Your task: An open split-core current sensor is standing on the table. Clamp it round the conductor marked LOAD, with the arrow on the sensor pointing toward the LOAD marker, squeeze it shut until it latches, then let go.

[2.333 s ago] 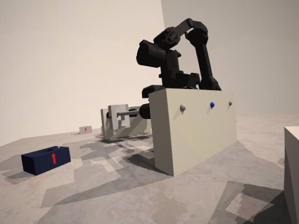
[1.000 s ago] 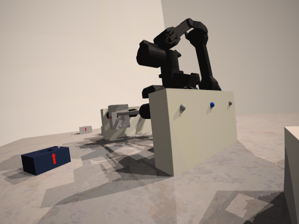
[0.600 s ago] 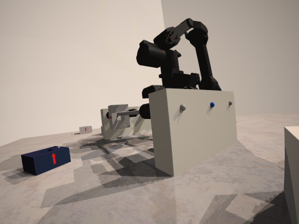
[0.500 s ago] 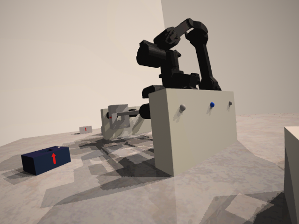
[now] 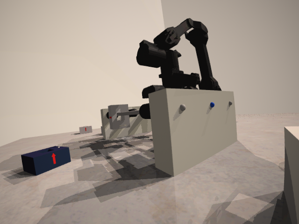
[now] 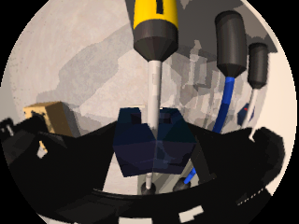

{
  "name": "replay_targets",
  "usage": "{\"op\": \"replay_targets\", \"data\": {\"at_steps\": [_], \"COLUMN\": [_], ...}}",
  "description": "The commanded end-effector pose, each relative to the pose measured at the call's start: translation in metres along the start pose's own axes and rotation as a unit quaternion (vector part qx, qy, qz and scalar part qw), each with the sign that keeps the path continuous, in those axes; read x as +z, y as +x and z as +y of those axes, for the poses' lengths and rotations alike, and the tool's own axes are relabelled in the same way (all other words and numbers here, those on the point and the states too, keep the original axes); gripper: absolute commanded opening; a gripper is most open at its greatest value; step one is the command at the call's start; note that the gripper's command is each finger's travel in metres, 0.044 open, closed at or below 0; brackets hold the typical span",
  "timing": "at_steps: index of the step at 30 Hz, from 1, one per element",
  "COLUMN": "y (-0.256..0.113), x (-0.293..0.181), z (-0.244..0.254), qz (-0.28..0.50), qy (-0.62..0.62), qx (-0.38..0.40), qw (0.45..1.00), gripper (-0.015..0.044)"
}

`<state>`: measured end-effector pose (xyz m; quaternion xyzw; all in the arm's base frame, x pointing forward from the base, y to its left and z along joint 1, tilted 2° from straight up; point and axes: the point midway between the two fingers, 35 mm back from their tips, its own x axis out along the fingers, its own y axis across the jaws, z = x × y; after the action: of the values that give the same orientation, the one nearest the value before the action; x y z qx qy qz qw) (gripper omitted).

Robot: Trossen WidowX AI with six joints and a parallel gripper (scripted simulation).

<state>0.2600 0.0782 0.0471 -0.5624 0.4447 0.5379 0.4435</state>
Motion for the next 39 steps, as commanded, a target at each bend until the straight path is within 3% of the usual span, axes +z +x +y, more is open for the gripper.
{"op": "replay_targets", "data": {"at_steps": [1,26,39], "y": [0.000,-0.013,-0.013], "x": [0.000,0.000,0.000], "z": [0.000,0.001,0.001], "qz": [0.000,0.000,0.000], "qy": [0.000,0.000,0.000], "qx": [0.000,-0.001,-0.001], "qw": [1.000,1.000,1.000], "gripper": [0.0000,0.0000,0.0341]}}
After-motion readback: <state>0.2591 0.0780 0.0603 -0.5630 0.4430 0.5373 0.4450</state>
